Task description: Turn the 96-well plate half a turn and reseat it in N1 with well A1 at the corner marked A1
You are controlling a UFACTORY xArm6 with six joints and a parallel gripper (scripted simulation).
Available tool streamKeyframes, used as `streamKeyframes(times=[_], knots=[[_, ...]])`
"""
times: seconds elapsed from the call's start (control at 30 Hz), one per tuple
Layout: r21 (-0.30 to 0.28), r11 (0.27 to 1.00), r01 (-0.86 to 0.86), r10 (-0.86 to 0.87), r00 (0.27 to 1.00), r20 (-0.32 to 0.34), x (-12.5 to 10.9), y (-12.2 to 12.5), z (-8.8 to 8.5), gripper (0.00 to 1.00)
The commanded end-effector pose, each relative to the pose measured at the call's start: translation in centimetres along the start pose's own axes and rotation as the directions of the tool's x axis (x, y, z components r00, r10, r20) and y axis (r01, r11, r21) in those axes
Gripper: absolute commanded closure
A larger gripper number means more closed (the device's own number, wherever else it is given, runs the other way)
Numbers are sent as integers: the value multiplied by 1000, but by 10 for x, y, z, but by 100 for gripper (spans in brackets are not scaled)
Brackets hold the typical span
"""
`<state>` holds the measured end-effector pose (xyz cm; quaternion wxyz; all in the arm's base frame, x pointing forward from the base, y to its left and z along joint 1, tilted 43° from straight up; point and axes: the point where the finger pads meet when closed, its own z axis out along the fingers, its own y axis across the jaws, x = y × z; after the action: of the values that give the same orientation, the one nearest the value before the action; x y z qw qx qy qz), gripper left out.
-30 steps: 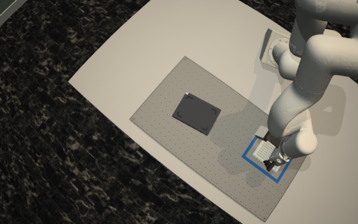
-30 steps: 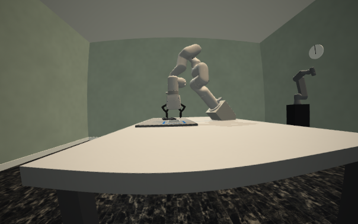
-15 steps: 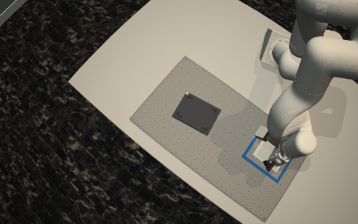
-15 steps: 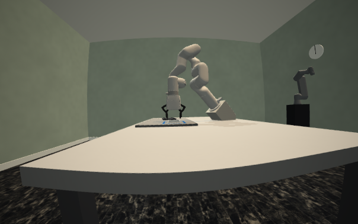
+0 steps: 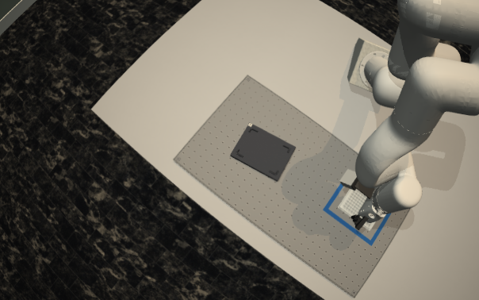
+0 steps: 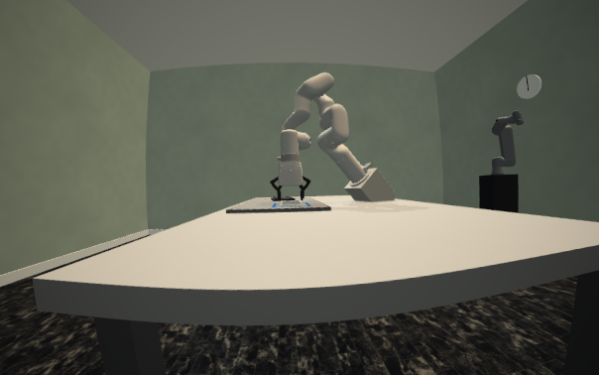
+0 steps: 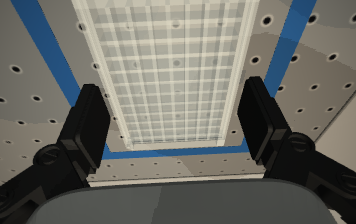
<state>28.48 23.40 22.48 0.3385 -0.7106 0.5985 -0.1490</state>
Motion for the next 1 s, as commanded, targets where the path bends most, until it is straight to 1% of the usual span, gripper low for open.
streamKeyframes(times=[0.0,0.4,0.97], knots=[[3,1000,0,0,1000,1,-1,-1,2,0],[3,1000,0,0,1000,1,-1,-1,9,0],[3,1000,0,0,1000,1,-1,-1,9,0]])
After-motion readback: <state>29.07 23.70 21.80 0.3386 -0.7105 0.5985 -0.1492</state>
